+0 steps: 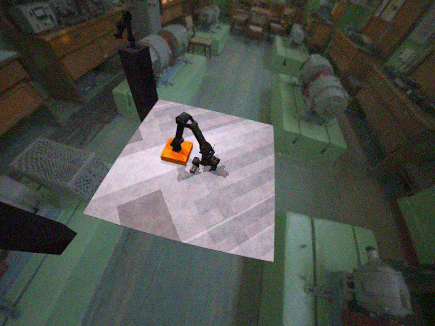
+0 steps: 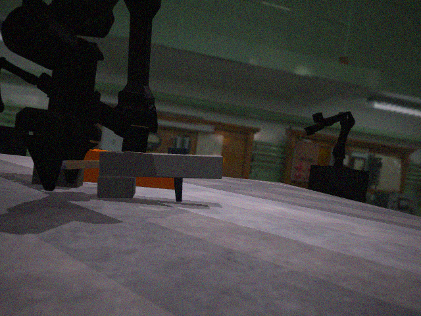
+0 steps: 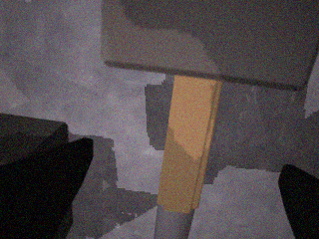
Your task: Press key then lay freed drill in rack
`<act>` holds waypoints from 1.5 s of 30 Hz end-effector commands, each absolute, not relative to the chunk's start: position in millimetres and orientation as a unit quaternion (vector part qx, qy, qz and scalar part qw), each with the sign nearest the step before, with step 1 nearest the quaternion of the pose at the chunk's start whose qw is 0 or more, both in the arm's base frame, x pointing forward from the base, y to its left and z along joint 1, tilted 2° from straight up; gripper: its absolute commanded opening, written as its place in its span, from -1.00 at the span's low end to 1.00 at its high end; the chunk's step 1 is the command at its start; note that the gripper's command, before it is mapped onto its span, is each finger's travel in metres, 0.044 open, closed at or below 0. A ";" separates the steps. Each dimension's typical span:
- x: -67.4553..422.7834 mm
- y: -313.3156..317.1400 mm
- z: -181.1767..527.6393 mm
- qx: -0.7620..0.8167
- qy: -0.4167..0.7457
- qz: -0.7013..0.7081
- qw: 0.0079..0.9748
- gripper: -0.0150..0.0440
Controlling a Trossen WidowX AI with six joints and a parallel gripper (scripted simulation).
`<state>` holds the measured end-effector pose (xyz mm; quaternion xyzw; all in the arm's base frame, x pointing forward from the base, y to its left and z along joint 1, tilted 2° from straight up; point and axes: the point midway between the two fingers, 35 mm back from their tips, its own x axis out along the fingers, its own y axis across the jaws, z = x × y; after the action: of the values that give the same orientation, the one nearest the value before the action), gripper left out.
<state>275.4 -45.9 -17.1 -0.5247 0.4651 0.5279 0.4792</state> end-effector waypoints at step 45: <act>270.6 -46.3 -15.0 -0.522 0.467 0.529 0.480 -0.49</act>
<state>272.3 -46.7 -15.7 -0.5241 0.4666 0.5280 0.4783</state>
